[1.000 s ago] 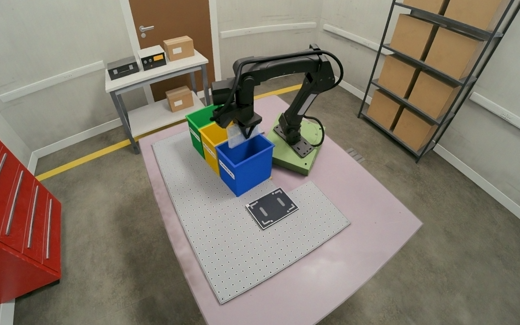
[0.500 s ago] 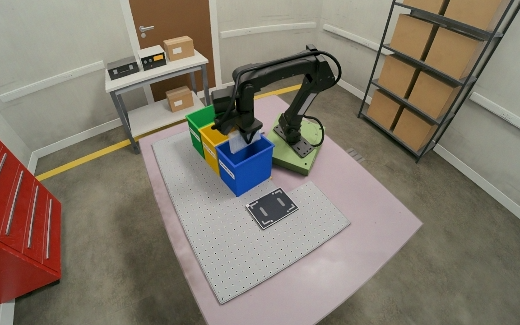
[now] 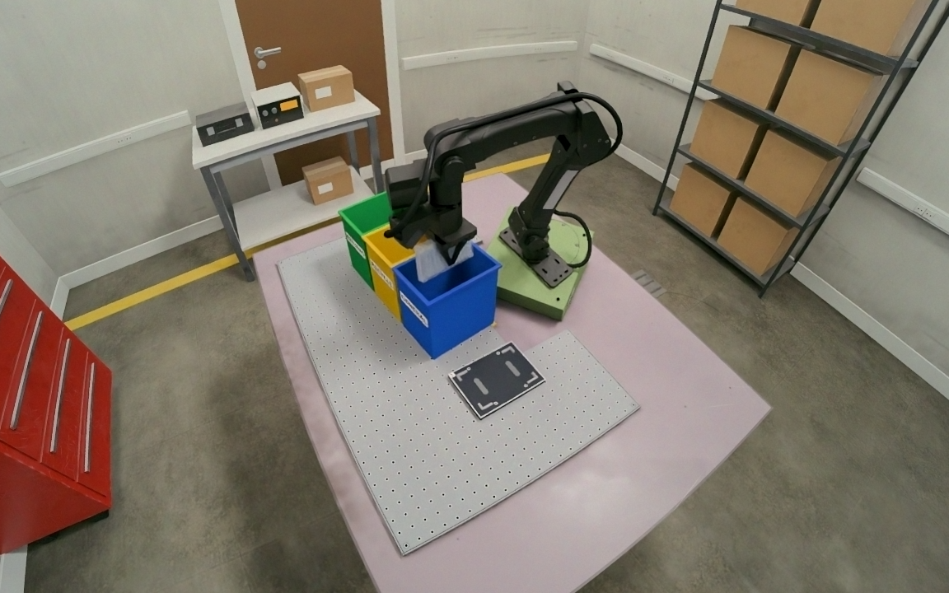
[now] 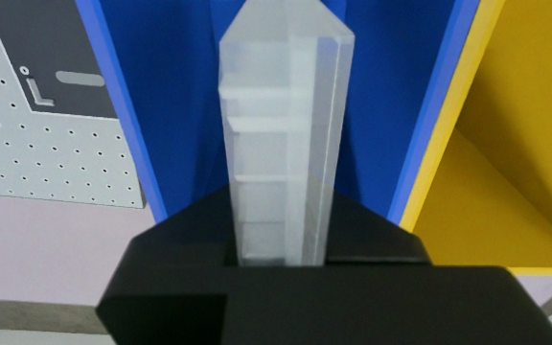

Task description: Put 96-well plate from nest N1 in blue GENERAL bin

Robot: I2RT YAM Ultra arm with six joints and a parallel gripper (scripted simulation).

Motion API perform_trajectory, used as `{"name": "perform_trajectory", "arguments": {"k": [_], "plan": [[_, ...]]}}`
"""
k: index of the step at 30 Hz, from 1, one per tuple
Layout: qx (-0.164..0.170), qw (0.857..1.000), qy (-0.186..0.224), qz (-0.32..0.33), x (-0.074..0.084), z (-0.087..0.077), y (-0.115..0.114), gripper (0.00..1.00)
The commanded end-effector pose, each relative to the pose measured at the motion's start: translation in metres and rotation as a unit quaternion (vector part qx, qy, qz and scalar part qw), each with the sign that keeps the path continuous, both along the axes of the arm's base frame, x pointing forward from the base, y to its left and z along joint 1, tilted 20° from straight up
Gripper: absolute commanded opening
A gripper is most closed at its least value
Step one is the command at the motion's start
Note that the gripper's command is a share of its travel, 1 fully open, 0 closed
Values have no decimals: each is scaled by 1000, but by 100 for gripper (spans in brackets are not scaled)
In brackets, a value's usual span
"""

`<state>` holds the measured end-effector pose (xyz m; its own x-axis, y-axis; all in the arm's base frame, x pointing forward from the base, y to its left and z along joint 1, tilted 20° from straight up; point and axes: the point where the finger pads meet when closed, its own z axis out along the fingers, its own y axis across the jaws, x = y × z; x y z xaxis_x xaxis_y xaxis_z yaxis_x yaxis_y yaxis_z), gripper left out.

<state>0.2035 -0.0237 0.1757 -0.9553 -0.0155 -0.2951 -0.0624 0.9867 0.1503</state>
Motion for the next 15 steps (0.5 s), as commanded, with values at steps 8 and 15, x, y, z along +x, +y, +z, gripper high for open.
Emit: {"name": "perform_trajectory", "arguments": {"k": [8, 15], "plan": [[-8, 1000, -26, -5, 11, 14, -4, 0], [-8, 1000, -27, -4, 11, 14, -4, 0]]}}
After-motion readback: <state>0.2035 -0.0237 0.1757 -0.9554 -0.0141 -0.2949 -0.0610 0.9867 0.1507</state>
